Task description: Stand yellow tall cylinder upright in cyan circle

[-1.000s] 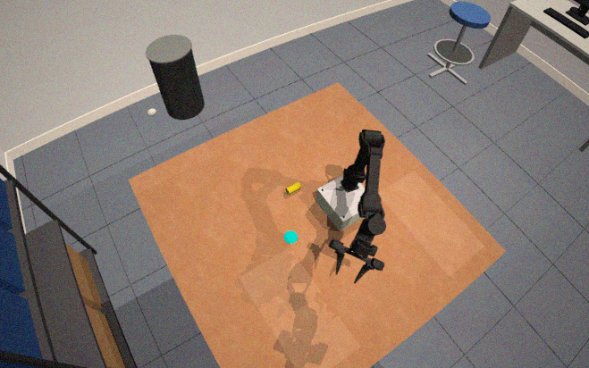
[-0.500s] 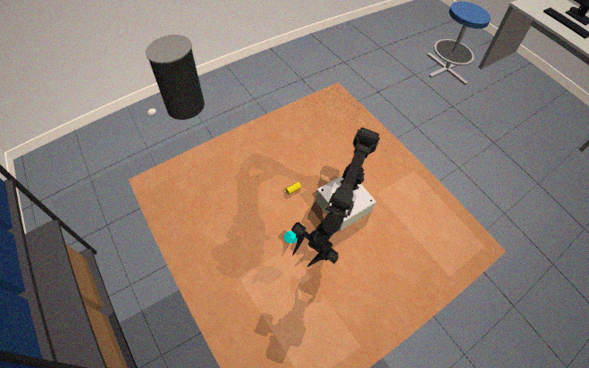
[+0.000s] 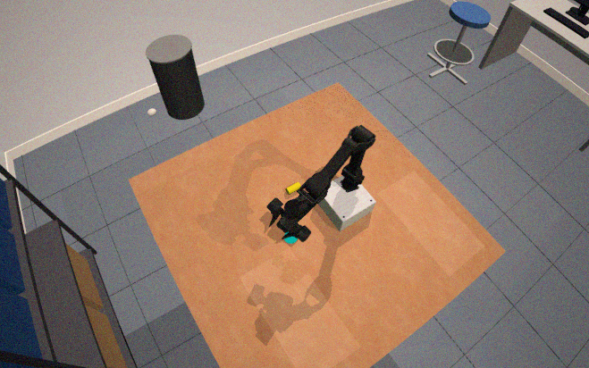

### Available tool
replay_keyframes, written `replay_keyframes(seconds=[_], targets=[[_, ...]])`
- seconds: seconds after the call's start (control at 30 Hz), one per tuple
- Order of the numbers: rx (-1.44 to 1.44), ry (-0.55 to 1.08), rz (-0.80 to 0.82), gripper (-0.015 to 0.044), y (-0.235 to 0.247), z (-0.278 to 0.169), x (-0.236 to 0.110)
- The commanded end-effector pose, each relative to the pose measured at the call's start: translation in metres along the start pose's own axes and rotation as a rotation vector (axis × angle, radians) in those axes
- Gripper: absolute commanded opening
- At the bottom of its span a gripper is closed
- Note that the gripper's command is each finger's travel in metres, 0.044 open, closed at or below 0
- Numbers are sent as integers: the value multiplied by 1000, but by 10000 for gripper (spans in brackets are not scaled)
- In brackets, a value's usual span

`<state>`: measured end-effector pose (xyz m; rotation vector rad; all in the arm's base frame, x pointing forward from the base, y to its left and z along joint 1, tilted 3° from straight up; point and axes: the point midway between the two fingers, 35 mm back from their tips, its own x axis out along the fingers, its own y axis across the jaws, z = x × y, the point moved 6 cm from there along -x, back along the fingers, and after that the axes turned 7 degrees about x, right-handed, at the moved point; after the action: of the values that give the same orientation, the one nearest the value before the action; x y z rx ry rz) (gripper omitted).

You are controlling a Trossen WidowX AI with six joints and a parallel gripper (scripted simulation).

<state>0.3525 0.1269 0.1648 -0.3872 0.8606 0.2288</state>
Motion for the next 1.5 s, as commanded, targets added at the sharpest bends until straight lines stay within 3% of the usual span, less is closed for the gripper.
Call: replay_keyframes(seconds=[0.0, 0.63, 1.2, 1.47], targets=[[12, 77, -13, 309, -24, -16, 5], [178, 483, 7, 309, -136, -122, -2], [391, 709, 140, 309, -180, -207, -41], [391, 709, 140, 309, -164, -249, 18]])
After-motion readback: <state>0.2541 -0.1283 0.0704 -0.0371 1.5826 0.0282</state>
